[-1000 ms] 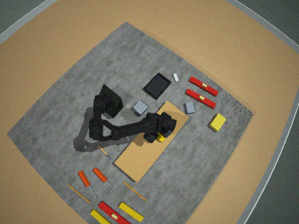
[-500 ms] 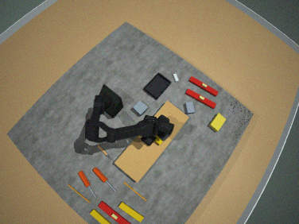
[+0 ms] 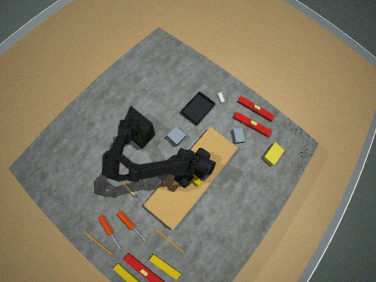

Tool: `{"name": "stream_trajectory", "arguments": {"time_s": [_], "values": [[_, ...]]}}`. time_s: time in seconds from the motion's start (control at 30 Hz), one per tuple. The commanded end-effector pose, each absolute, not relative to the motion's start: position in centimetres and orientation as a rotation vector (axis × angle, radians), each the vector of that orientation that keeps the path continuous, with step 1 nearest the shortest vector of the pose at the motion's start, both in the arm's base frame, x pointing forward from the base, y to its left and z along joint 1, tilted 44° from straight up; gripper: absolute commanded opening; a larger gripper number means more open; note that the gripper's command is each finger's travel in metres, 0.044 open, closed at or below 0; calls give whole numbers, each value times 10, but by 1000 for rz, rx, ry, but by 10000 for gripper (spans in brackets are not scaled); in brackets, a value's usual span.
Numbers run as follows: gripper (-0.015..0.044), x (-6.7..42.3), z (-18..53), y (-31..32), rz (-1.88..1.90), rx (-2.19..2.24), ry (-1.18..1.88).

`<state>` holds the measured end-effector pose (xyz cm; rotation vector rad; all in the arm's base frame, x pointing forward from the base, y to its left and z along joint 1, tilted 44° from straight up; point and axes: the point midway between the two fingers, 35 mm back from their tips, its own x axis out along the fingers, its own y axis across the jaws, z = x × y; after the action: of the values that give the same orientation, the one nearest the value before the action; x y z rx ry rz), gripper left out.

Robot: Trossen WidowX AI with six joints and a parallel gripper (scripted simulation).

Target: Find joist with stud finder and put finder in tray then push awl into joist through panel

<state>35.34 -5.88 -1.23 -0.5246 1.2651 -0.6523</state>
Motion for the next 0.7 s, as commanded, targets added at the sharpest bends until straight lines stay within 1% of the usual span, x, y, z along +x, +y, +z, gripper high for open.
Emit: {"name": "stream_trajectory", "arguments": {"time_s": [0.0, 0.67], "values": [[0, 352, -8, -64, -657, -529, 1265], [0, 348, 10, -83, -658, -530, 1265]]}}
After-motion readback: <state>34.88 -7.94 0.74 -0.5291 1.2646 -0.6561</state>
